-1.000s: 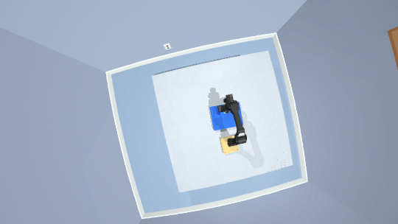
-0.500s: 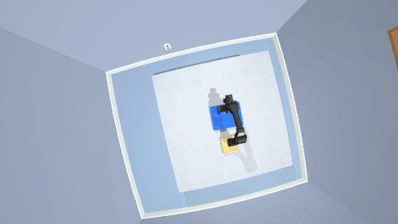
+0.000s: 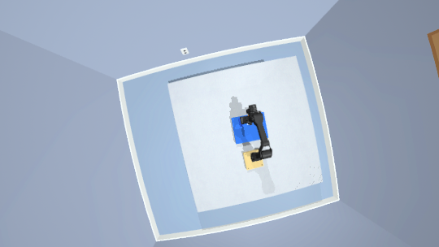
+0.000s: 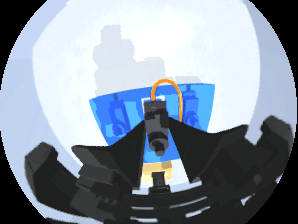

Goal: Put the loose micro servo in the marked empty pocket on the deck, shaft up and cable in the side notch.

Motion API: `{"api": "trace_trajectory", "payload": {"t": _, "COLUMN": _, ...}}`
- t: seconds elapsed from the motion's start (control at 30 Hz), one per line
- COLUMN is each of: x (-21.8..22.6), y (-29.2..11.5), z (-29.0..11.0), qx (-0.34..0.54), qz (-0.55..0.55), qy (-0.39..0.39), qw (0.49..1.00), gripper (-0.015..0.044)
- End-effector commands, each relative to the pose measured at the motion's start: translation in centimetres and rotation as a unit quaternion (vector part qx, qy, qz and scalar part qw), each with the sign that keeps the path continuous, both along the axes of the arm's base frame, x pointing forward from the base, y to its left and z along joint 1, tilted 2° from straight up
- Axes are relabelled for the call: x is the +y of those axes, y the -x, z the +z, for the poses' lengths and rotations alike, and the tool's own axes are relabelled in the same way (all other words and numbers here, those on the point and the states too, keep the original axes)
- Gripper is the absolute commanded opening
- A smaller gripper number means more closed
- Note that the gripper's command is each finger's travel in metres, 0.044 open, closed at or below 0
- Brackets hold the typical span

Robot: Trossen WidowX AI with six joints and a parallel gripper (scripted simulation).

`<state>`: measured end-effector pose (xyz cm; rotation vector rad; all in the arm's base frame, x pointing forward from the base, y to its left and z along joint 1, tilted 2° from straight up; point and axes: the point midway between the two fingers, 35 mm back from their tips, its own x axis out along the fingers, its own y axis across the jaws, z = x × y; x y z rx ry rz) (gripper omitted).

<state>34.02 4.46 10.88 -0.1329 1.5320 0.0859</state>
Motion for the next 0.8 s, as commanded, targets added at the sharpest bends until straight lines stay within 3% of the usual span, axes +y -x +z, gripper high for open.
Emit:
{"api": "trace_trajectory", "payload": {"t": 0.0, "x": 0.0, "y": 0.1, "z": -0.3, "qx": 0.001, "qz": 0.002, "qy": 0.001, "qw": 1.000, "gripper": 0.0000}}
{"api": "trace_trajectory", "payload": {"t": 0.77, "x": -0.1, "y": 0.0, "z": -1.9, "qx": 0.001, "qz": 0.002, "qy": 0.001, "qw": 1.000, "gripper": 0.0000}}
